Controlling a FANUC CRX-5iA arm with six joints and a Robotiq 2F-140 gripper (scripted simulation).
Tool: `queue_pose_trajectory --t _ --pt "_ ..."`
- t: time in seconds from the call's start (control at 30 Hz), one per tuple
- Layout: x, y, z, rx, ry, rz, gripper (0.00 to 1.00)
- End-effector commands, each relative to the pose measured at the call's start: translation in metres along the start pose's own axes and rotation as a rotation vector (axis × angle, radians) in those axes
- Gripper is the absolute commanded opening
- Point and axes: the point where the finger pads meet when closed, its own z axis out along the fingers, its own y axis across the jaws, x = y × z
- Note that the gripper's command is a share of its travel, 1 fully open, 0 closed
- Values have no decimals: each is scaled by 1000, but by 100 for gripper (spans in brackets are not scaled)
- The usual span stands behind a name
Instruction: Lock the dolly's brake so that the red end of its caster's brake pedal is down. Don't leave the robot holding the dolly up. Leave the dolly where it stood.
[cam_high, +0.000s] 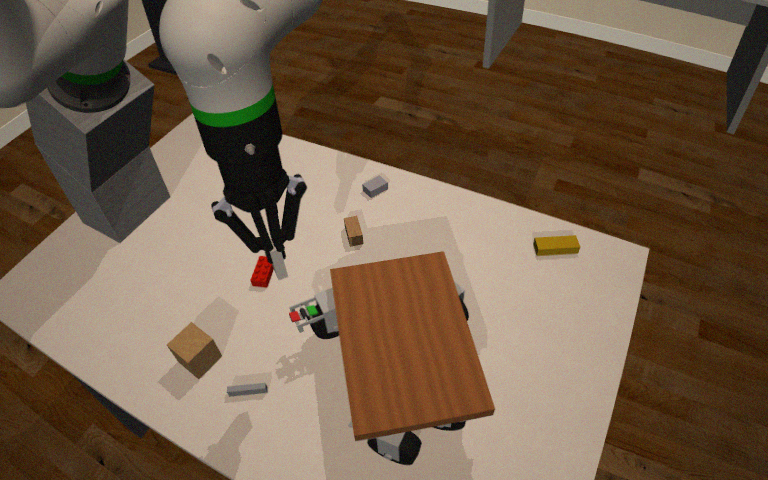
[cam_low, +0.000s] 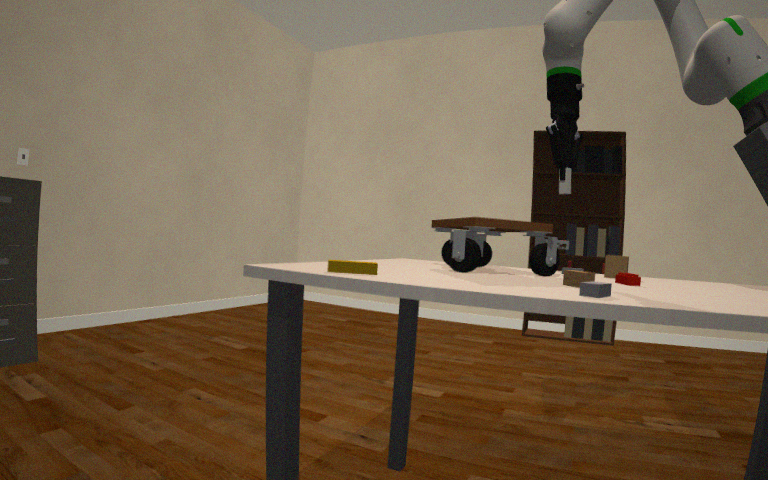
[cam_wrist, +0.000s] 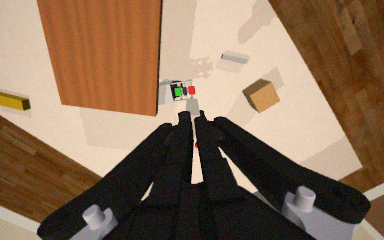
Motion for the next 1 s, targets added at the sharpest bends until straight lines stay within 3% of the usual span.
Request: queue_pose_trajectory --t 0.0,0.1,0.3,0.97 --pt "0 -3 0 13 11 -25 0" --pt "0 -3 3 12 11 -24 0" --pt "-1 -1 40 3 16 -23 0" --pt "-1 -1 40 3 16 -23 0"
